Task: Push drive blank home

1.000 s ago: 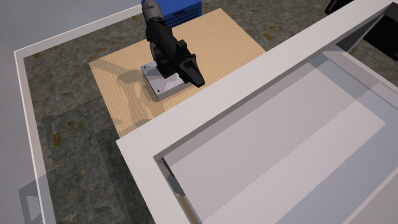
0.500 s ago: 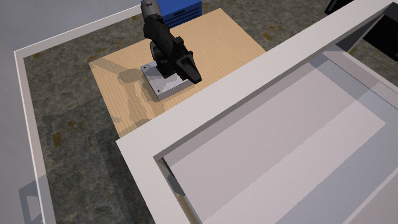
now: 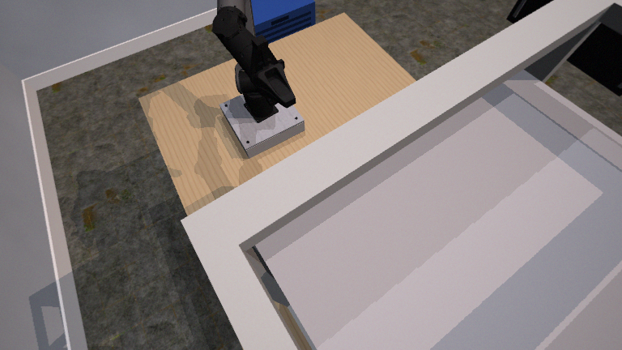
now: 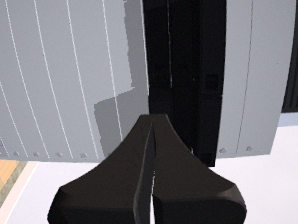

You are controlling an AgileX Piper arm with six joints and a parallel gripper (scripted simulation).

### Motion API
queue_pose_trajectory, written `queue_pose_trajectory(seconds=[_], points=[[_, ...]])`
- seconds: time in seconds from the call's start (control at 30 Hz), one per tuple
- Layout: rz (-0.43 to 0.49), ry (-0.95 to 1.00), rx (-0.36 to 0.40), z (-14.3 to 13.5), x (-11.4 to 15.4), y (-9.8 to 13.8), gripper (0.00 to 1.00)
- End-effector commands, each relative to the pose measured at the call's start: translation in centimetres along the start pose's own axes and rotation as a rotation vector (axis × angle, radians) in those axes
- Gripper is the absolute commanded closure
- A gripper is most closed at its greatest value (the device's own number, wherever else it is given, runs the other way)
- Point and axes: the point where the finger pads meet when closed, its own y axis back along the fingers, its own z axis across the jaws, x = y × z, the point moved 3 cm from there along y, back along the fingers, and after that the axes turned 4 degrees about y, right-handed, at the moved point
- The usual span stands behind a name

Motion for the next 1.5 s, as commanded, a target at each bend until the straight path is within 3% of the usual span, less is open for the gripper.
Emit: queue_pose_trajectory(seconds=[0.0, 0.4, 1.47], points=[[-0.008, -0.001, -0.003, -0.1, 0.0, 1.1, 1.0], [-0.008, -0.001, -0.003, -0.2, 0.0, 3.6, 1.0], [-0.008, -0.001, -0.003, -0.2, 0.0, 3.7, 1.0]])
